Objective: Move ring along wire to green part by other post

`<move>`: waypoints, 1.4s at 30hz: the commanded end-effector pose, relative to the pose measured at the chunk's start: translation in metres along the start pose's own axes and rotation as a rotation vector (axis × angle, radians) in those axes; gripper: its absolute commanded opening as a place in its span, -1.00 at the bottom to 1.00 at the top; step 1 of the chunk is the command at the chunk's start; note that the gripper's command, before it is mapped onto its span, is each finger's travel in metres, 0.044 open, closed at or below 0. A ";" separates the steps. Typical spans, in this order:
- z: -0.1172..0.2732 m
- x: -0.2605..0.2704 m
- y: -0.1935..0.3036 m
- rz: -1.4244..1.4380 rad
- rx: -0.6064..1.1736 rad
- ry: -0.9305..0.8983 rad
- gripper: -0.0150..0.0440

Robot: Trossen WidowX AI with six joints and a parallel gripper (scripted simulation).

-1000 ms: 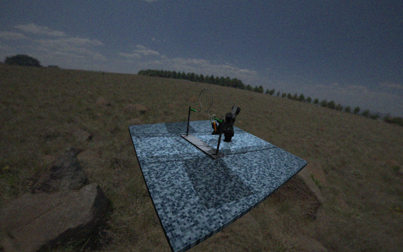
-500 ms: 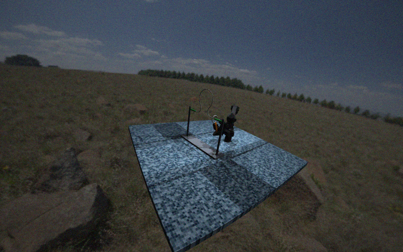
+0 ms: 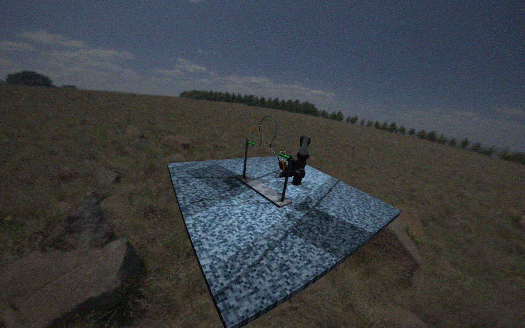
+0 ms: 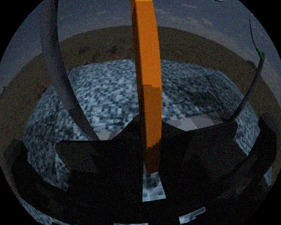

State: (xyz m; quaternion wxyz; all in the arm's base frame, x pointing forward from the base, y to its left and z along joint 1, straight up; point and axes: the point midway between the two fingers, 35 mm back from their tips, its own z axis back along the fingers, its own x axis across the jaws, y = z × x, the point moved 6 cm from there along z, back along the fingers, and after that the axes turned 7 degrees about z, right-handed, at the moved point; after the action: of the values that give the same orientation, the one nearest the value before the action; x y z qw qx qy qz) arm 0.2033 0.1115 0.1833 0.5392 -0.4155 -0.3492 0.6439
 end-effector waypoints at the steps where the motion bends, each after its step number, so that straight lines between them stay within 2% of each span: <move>1: -0.001 0.002 -0.001 -0.006 -0.004 0.005 -1.00; 34: -0.008 0.006 0.015 -0.006 -0.004 0.005 -1.00; 42: -0.008 0.006 0.015 -0.003 -0.004 0.001 -0.29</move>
State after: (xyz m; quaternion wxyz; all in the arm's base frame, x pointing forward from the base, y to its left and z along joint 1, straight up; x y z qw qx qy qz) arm 0.2041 0.1149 0.1661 0.5394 -0.4163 -0.3507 0.6424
